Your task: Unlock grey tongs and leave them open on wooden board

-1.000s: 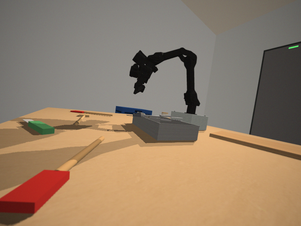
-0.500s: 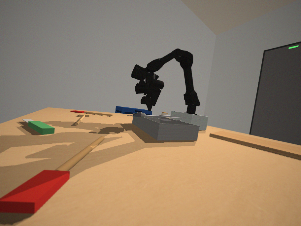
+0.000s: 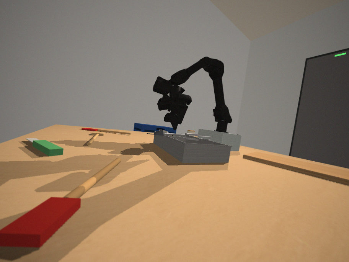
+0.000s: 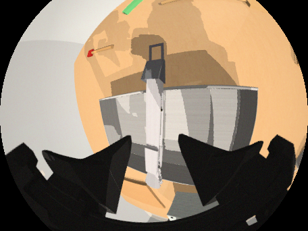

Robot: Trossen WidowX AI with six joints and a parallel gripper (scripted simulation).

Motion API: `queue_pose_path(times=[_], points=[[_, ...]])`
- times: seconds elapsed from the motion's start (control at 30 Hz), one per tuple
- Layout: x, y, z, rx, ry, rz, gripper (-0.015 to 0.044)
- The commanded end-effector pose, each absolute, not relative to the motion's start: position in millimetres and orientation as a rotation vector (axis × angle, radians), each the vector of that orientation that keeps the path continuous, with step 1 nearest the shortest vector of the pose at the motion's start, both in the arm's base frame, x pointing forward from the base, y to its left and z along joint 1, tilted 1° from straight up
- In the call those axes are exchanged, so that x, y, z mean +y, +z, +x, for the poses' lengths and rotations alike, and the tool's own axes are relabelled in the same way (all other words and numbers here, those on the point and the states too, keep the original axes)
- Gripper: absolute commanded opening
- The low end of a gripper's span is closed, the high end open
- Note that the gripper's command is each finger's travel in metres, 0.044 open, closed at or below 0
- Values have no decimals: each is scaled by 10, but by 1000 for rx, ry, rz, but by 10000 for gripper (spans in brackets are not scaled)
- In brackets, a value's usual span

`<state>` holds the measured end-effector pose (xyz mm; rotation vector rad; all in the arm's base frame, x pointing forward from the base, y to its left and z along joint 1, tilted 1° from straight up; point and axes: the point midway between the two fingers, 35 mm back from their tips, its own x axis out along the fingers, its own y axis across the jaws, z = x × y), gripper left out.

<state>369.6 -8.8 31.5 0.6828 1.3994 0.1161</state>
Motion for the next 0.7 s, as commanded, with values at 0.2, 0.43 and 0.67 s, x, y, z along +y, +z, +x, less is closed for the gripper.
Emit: queue_pose_path(times=[0.2, 0.43, 0.67], points=[[-11, 175, 3737, 1400, 120, 685, 260], [41, 76, 3765, 1400, 120, 685, 260], [95, -23, 3789, 1399, 120, 686, 260]])
